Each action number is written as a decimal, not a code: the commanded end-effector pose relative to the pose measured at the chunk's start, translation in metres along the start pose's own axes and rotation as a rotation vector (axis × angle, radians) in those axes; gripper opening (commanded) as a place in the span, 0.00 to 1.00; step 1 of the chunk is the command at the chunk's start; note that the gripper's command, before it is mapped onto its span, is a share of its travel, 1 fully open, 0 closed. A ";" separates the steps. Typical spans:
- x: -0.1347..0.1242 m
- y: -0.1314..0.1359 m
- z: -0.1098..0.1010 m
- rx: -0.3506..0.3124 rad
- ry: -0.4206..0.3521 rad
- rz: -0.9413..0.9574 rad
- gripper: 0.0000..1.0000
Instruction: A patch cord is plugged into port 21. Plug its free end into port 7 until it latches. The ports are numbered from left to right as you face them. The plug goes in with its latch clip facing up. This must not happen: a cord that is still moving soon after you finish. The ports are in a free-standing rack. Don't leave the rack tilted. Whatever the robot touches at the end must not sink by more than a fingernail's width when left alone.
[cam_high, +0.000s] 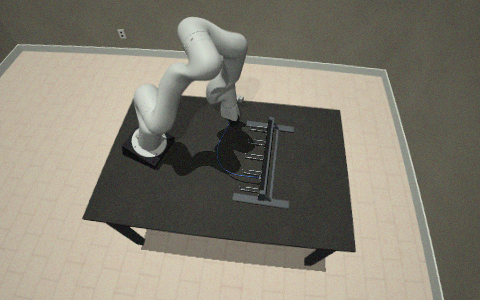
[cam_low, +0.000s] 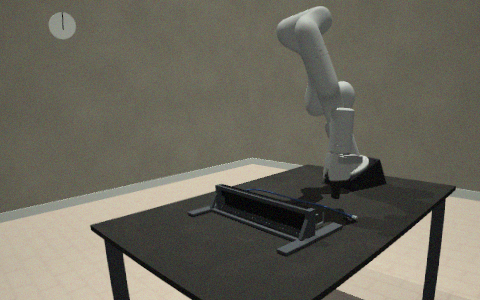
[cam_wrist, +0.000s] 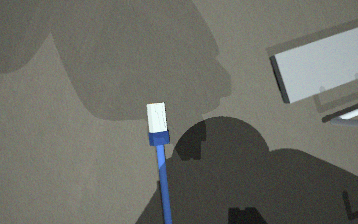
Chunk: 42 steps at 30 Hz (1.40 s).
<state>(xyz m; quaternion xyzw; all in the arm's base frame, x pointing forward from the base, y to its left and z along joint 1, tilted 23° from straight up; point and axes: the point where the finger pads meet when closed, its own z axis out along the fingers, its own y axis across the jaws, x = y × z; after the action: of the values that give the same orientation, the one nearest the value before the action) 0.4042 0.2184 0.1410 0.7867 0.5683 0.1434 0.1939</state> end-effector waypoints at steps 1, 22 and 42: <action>0.022 -0.020 -0.004 0.052 -0.002 -0.050 0.00; 0.042 -0.042 -0.009 0.090 0.020 -0.097 0.00; 0.042 -0.042 -0.009 0.090 0.020 -0.097 0.00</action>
<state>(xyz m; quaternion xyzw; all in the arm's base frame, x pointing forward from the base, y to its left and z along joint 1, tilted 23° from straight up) 0.3777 0.2704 0.1295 0.7645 0.6138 0.1155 0.1594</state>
